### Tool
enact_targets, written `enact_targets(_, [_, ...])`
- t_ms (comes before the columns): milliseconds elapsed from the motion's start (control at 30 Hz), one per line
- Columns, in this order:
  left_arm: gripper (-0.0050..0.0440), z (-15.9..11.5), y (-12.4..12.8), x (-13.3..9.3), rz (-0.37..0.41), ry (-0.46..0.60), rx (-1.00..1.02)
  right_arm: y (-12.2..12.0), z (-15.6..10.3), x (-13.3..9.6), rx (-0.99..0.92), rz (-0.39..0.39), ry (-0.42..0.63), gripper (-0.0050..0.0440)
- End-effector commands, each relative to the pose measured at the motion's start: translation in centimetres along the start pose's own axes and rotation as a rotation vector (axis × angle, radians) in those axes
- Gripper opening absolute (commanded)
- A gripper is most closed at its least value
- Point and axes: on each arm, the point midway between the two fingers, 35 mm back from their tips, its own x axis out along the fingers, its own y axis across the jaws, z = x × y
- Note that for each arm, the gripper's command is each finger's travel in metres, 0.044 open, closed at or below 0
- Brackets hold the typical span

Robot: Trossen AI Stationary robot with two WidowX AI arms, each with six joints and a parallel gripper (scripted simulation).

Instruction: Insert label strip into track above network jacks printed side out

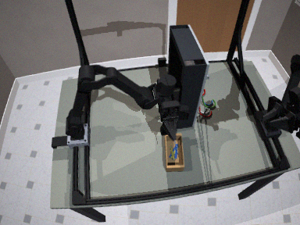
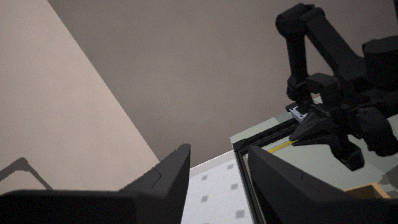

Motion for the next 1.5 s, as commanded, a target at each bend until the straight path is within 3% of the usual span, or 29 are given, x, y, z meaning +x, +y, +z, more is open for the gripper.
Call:
enact_targets(0, [0.0160, -1.5, 0.6, 2.7, 0.008, -0.011, 0.112, -0.9, 0.2, 0.0, 0.028, -0.001, 0.004, -0.0050])
enact_targets(200, [0.0160, -4.0, 0.3, 6.6, 0.007, -0.017, 0.298, -0.9, 0.2, 0.0, 0.028, -0.001, 0.004, -0.0050])
enact_targets(267, [0.0160, -4.0, 0.3, 6.6, 0.007, -0.017, 0.298, -0.9, 0.2, 0.0, 0.028, -0.001, 0.004, -0.0050])
enact_targets(367, [0.0160, -5.2, -0.3, 8.5, 0.008, -0.020, 0.390, -0.9, 0.2, 0.0, 0.028, -0.001, 0.004, -0.0050])
enact_targets(767, [0.0160, -9.7, -5.0, 15.6, 0.013, -0.032, 0.756, -0.9, 0.2, 0.0, 0.028, -0.001, 0.004, -0.0050])
enact_targets(833, [0.0160, -9.7, -5.0, 15.6, 0.013, -0.032, 0.756, -0.9, 0.2, 0.0, 0.028, -0.001, 0.004, -0.0050])
enact_targets(1200, [0.0160, -12.9, -11.2, 19.7, 0.020, -0.042, 1.052, -0.9, 0.2, 0.0, 0.028, -0.001, 0.004, -0.0050])
enact_targets(1467, [0.0160, -13.0, -11.5, 19.9, 0.020, -0.042, 1.063, -0.9, 0.2, 0.0, 0.028, -0.001, 0.004, -0.0050])
